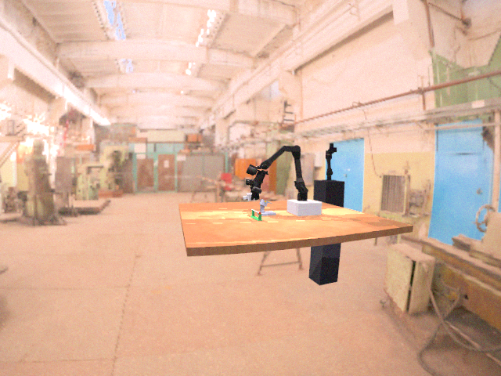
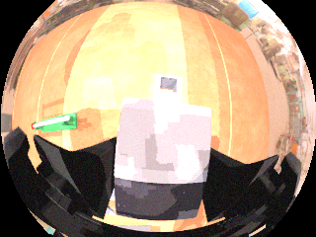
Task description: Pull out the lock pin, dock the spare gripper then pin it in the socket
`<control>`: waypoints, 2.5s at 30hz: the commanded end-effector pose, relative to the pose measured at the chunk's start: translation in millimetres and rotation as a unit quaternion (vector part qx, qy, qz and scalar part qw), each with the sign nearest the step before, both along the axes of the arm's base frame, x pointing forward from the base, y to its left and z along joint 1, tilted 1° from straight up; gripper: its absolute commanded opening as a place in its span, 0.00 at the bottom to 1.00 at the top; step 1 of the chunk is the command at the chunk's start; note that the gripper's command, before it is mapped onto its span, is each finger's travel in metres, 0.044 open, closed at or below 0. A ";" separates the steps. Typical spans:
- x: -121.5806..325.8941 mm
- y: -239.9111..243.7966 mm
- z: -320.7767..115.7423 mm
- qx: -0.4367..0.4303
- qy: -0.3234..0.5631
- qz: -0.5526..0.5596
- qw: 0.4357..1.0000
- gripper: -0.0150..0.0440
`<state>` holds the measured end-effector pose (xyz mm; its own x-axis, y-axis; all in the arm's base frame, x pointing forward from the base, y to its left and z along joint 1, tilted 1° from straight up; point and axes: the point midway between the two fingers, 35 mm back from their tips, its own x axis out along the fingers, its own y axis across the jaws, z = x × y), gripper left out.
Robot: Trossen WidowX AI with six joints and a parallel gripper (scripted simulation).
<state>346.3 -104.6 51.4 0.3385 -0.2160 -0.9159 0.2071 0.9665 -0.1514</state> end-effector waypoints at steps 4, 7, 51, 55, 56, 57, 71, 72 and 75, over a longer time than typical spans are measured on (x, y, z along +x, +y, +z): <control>-5.9 6.6 -1.7 -0.028 0.032 0.023 0.999 0.25; -9.5 9.6 -3.4 -0.038 0.048 0.033 0.998 0.25; -74.1 75.3 32.9 -0.331 0.317 0.329 0.825 0.25; -79.8 81.2 37.2 -0.358 0.340 0.359 0.792 0.25; -81.1 82.6 38.4 -0.364 0.345 0.367 0.784 0.25; -82.4 84.1 39.6 -0.371 0.350 0.374 0.775 0.25; -97.0 104.2 58.5 -0.459 0.417 0.468 0.629 0.25; -97.7 105.7 60.1 -0.466 0.421 0.474 0.618 0.25; -98.7 107.9 62.3 -0.474 0.427 0.482 0.601 0.25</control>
